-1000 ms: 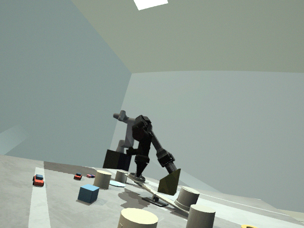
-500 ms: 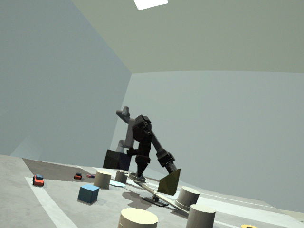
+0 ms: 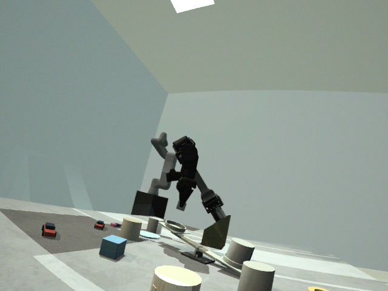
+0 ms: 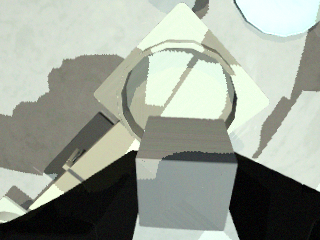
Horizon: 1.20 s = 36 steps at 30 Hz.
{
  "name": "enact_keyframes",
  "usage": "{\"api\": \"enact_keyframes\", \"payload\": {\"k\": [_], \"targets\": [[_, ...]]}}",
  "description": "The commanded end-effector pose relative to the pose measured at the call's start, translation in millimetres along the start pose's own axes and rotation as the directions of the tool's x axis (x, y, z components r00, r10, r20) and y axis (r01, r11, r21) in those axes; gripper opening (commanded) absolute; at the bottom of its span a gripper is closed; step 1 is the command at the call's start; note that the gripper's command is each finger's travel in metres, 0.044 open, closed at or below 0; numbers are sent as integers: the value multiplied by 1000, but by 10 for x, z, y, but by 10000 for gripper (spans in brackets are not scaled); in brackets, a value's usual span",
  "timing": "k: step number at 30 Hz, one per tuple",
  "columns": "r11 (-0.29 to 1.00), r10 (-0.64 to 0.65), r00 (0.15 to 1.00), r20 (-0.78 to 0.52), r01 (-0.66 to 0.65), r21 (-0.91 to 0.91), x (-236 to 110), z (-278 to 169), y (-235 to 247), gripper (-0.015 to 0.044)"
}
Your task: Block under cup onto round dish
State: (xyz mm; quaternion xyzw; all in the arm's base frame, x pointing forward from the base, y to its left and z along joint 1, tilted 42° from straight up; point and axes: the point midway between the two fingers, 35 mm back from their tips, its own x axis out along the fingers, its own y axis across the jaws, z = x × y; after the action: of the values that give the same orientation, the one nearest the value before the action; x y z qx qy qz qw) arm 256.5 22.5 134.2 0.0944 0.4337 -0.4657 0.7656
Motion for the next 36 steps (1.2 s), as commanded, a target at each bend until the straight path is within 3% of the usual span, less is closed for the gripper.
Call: {"api": "enact_keyframes", "payload": {"k": [1,36], "targets": [[1000,5,1000,12,-5,4,-214,19,-18,0],[1000,25,999,-32,-24,10,344,590,-418,0]]}}
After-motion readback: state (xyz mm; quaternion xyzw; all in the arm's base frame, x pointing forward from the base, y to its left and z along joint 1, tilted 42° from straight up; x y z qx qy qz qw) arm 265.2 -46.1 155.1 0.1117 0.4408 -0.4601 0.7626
